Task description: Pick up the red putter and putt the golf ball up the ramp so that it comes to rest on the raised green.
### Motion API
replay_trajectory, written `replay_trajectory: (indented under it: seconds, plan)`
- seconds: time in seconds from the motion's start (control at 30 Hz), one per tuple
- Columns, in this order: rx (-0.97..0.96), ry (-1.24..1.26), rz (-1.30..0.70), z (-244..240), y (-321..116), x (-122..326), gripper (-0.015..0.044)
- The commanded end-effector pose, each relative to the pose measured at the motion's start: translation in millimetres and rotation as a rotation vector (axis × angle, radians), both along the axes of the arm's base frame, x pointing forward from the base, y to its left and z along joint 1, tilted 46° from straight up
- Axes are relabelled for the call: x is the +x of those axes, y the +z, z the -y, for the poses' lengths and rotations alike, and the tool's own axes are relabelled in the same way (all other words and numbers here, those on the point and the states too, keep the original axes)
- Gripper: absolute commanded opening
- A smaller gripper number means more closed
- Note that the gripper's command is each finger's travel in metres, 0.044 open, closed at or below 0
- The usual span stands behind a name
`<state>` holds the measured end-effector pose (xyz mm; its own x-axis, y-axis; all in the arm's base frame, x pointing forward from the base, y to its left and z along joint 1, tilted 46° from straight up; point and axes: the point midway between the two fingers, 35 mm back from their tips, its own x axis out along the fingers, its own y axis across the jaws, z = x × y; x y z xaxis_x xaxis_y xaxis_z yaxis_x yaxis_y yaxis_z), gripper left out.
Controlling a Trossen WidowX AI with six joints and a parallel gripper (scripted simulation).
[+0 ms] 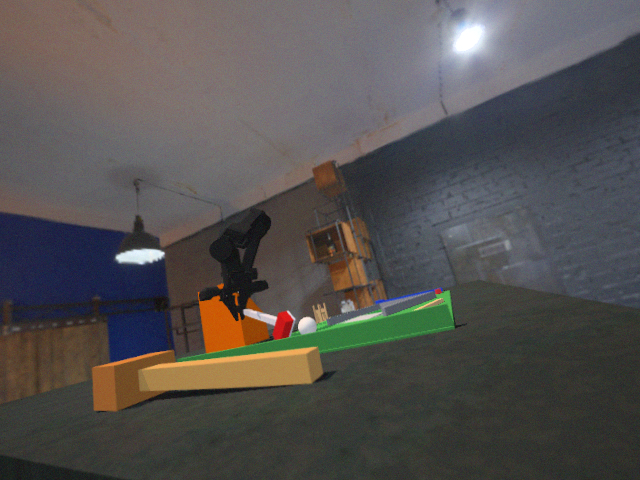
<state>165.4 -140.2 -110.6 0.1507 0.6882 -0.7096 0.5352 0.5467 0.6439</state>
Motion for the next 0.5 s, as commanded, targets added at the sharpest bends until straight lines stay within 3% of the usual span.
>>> replay_trajectory:
  seconds: [0.0, 0.47]
  plan:
    - [-0.003, 0.000, 0.002, 3, -3, -2, 0.0000]
    - [0.003, -0.012, -0.002, 12, -20, -15, 0.0000]
